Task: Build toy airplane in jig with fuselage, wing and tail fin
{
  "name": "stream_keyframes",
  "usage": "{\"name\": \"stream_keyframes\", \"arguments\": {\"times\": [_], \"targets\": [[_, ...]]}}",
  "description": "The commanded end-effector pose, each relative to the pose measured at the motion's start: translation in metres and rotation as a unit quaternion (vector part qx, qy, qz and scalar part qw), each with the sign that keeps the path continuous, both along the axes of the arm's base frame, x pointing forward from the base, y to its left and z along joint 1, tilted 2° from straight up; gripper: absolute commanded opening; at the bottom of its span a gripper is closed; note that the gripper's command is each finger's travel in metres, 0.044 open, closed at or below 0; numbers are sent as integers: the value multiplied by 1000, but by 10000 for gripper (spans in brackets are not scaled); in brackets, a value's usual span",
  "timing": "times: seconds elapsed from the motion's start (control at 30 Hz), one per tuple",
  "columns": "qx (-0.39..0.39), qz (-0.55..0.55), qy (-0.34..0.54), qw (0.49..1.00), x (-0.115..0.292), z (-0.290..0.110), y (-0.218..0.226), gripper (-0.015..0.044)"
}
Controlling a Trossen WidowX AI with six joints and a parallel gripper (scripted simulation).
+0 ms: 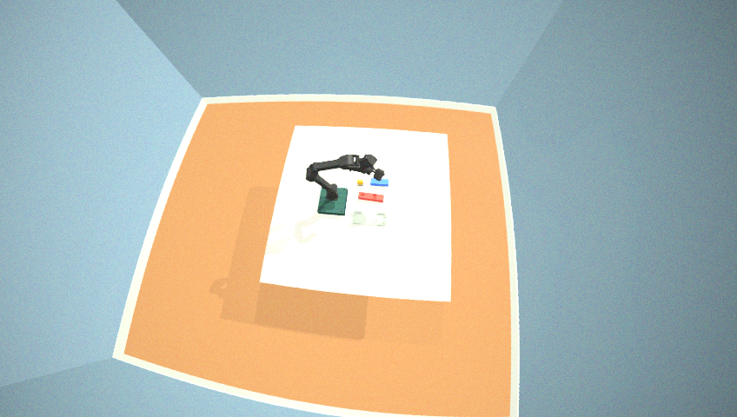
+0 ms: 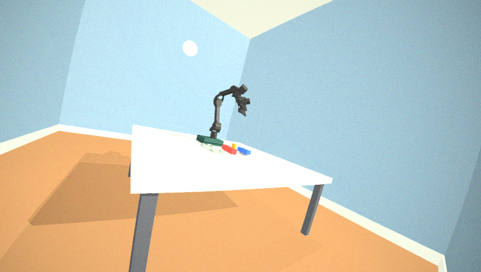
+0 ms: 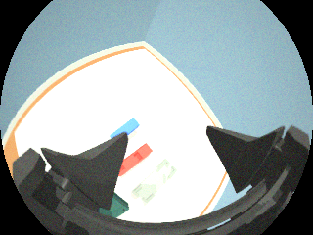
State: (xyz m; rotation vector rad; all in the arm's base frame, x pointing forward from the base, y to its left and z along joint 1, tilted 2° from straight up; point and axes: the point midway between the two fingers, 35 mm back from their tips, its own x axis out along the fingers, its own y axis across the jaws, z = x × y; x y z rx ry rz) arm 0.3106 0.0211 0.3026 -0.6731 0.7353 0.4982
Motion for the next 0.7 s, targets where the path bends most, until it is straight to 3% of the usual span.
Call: {"name": "stream_keyframes", "arguments": {"times": [0.0,0.17,0.4,0.67], "targets": [[65,-156,142,975,3,-74,-12,440],[95,-292,241,921,-7,-130,-21,440],[96,-475,342,805,-35,-197,-32,440],[95,-481,344,801,-36,-199,-33,440]]}}
